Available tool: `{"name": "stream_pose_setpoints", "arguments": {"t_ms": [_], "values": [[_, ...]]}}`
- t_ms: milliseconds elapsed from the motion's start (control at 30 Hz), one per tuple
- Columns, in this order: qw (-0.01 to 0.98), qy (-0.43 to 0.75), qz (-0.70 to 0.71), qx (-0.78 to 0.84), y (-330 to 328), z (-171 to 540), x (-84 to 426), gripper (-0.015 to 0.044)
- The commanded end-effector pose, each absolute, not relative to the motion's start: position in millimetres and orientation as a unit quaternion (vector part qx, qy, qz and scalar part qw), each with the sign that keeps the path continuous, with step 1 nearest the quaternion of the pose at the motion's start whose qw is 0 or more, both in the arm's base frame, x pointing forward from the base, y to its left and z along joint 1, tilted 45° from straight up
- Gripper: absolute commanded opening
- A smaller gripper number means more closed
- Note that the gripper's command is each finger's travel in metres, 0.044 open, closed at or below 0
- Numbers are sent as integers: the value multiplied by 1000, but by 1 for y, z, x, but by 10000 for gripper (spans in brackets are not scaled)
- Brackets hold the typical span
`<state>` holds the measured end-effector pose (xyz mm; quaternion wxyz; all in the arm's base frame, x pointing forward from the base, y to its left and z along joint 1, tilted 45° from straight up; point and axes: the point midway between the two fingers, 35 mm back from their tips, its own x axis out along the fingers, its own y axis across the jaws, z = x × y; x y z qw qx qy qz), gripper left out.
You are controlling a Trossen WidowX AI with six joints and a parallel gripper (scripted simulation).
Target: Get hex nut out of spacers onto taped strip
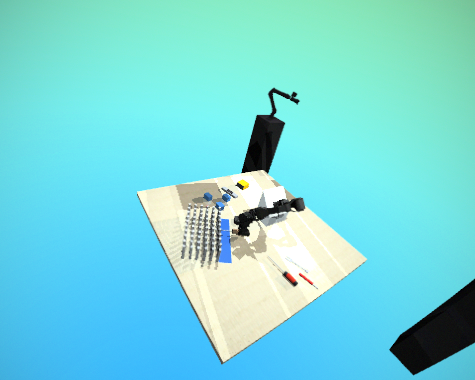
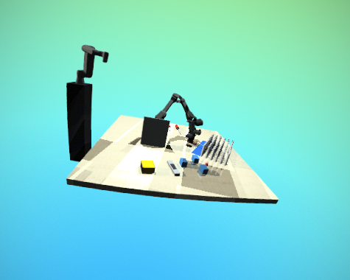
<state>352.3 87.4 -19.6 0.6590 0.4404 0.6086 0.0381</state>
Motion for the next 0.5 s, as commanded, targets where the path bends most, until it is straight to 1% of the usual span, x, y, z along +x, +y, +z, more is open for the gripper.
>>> {"name": "stream_pose_setpoints", "arguments": {"t_ms": [0, 467], "values": [[662, 606, 42, 440, 86, -18, 357, 0], [662, 606, 42, 440, 83, -21, 365, 0]]}}
